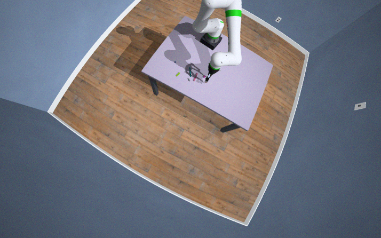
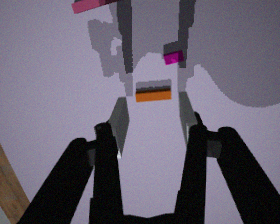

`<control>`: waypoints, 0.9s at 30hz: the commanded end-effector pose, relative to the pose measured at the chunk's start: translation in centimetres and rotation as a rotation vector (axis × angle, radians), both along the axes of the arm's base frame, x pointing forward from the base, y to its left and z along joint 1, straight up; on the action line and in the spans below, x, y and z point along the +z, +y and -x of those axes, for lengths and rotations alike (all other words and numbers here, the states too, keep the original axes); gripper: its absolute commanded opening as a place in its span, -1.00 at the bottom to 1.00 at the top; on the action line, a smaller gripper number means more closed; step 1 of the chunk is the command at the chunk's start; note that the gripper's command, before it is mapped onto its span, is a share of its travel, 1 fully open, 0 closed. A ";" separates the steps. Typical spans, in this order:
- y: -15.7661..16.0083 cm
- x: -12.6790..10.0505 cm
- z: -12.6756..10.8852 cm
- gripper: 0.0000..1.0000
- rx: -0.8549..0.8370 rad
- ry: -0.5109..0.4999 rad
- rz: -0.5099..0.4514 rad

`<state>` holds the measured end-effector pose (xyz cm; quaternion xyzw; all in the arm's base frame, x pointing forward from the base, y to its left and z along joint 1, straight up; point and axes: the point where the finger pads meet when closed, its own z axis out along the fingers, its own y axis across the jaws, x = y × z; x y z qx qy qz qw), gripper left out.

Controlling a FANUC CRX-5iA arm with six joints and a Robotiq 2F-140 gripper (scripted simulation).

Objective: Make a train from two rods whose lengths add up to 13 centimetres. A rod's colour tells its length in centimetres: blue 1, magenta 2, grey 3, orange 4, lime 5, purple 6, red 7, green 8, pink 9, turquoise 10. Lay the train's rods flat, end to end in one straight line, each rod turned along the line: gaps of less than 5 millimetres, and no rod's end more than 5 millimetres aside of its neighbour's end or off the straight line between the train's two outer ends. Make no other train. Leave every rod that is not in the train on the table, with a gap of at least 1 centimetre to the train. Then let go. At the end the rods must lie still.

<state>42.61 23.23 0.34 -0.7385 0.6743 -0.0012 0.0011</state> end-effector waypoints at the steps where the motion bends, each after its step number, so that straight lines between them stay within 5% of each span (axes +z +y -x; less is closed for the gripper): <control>1: 0.0 2.0 0.0 -0.31 0.000 0.000 0.000; 8: 0.0 4.9 0.0 -0.31 0.000 0.000 0.000; 16: 0.0 5.4 0.0 -0.31 0.000 0.000 0.000; 17: 0.0 5.4 0.0 1.00 0.000 0.000 0.000; 27: 0.0 5.4 0.0 1.00 0.000 0.000 0.000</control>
